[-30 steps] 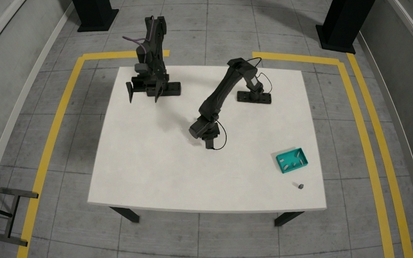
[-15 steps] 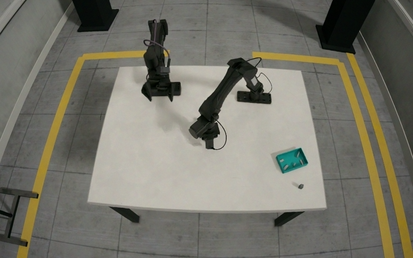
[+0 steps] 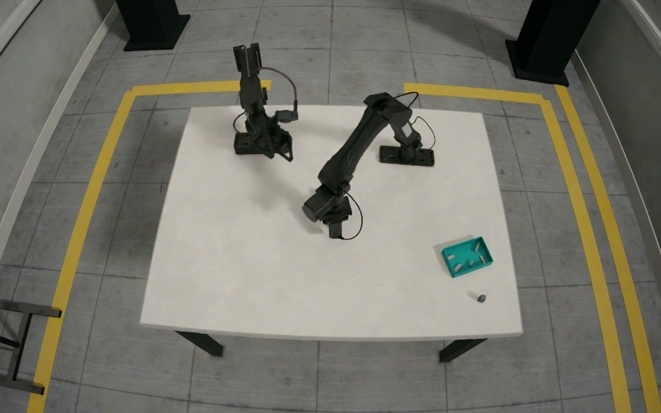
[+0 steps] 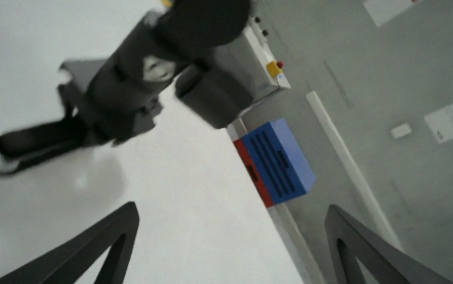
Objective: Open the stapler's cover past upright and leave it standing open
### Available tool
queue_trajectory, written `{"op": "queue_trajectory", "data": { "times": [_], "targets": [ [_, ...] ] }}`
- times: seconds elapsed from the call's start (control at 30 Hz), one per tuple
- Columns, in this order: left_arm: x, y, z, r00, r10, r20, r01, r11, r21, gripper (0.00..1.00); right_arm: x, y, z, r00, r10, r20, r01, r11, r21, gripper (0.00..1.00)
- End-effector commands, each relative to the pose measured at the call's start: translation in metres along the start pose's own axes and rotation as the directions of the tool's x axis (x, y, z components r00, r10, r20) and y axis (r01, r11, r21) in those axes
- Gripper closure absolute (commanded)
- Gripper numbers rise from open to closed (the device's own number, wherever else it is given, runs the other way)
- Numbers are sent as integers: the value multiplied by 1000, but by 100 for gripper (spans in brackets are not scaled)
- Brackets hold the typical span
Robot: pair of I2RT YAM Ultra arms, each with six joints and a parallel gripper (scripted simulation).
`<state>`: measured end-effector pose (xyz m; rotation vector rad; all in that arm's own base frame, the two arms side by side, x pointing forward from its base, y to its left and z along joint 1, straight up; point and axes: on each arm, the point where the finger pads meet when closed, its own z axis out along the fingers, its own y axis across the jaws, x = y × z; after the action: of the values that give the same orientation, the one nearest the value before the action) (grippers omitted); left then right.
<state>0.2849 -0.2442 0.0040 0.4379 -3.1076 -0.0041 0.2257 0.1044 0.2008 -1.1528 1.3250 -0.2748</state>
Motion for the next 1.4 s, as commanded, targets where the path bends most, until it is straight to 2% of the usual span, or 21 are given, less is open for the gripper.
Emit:
{"op": "queue_trajectory", "data": {
  "times": [0.0,0.17,0.37,0.6,0.7,1.03,1.13,1.2,1.37],
  "targets": [
    [-2,-1,-7,1000,-4,16,4,1000,22,71,24,23,-17,984,-109,-144,107,994,-21,0],
    [-2,-1,-7,1000,-4,16,4,1000,22,71,43,11,-25,965,-57,-258,76,995,65,0],
    [-2,-1,-7,1000,-4,16,4,1000,22,71,44,19,-24,964,-61,-259,77,996,54,0],
    [-2,-1,-7,1000,-4,16,4,1000,22,71,17,43,-20,985,-109,-134,105,994,-32,0],
    [-2,-1,-7,1000,-4,16,4,1000,22,71,2,63,-21,975,-218,-46,211,970,-118,0],
    [-2,-1,-7,1000,-4,16,4,1000,22,71,11,71,-22,972,-202,-122,192,977,-89,0],
    [-2,-1,-7,1000,-4,16,4,1000,22,71,2,90,-23,960,-277,-45,267,951,-155,0],
    [-2,-1,-7,1000,-4,16,4,1000,22,71,-8,107,-26,936,-349,46,351,913,-208,0],
    [-2,-1,-7,1000,-4,16,4,1000,22,71,-16,119,-29,928,-364,81,373,904,-209,0]
  ]
}}
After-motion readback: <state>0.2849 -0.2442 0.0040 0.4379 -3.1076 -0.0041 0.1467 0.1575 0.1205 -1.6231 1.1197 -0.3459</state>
